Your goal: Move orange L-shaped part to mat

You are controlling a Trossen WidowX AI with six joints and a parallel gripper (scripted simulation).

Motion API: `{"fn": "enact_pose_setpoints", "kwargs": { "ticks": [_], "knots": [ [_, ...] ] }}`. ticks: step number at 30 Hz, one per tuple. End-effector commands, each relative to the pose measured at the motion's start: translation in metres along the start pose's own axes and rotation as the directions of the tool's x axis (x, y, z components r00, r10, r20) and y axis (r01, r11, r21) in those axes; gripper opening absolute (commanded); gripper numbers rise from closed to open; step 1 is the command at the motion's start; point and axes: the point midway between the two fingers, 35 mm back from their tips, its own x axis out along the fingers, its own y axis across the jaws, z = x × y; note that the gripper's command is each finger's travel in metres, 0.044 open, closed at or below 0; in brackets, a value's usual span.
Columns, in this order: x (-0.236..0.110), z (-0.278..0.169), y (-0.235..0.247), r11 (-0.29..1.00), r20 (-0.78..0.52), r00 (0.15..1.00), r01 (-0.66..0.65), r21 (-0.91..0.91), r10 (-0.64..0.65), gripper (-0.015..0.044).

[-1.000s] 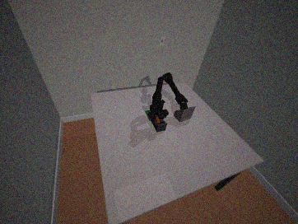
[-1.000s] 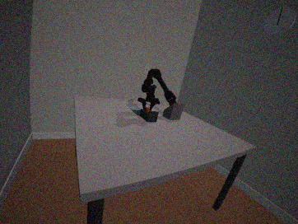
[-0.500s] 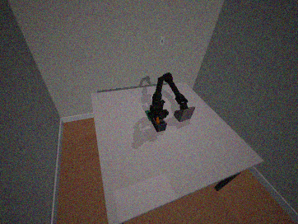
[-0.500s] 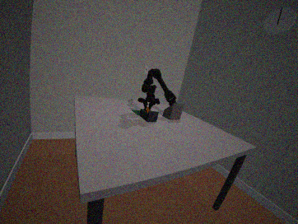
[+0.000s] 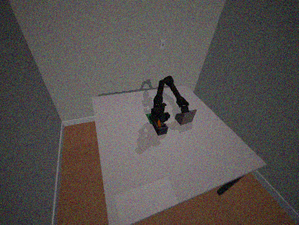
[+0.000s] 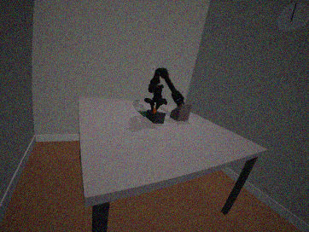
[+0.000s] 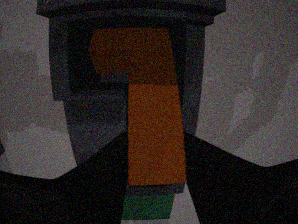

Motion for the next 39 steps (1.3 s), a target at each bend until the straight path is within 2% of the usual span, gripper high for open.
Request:
{"fn": "enact_pose_setpoints", "kwargs": {
  "ticks": [1,39],
  "knots": [
    [-0.008,0.001,-0.002,1.0,0.004,1.0,0.006,0.004,-0.006,0.0],
    [-0.066,0.001,0.0,1.0,0.003,1.0,0.004,-0.001,-0.004,0.0]
  ]
}}
